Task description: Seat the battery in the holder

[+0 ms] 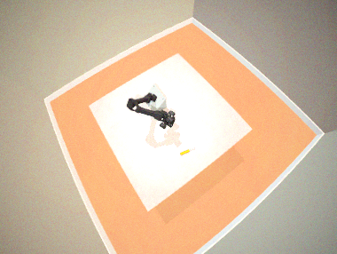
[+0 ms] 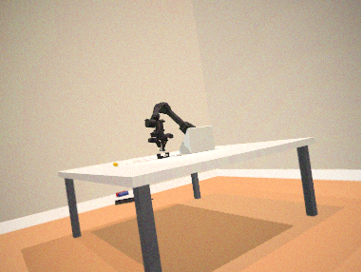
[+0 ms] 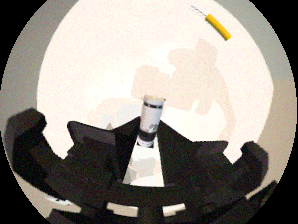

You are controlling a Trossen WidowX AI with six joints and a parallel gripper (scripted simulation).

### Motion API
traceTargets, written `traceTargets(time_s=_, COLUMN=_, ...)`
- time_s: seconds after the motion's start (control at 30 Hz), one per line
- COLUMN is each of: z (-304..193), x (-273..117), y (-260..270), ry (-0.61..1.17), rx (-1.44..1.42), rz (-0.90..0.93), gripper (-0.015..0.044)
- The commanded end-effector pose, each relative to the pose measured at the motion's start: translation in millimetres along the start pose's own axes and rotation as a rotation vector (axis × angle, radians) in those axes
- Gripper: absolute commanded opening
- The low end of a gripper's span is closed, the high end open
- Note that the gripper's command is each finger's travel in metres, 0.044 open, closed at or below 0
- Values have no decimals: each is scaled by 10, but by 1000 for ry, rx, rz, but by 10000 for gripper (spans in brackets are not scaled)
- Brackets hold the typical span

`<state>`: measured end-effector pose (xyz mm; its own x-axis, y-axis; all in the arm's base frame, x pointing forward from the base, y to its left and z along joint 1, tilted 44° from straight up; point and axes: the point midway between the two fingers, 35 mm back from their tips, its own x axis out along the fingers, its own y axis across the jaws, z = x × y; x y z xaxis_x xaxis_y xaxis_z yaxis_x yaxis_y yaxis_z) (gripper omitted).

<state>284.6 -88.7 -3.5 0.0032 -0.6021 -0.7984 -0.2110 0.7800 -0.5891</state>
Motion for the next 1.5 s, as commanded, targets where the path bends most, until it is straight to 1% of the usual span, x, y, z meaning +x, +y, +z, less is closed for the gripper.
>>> traceTargets(time_s=0.0, z=-25, x=57, y=-8, ry=-37, rx=-5, rz=3, gripper=81)
traceTargets(time_s=0.13, z=-36, x=110, y=-28, ry=-83, rx=-6, rz=0, gripper=81)
traceTargets(time_s=1.47, z=-153, x=274, y=-44, ry=-326, rx=-30, rz=24, gripper=81)
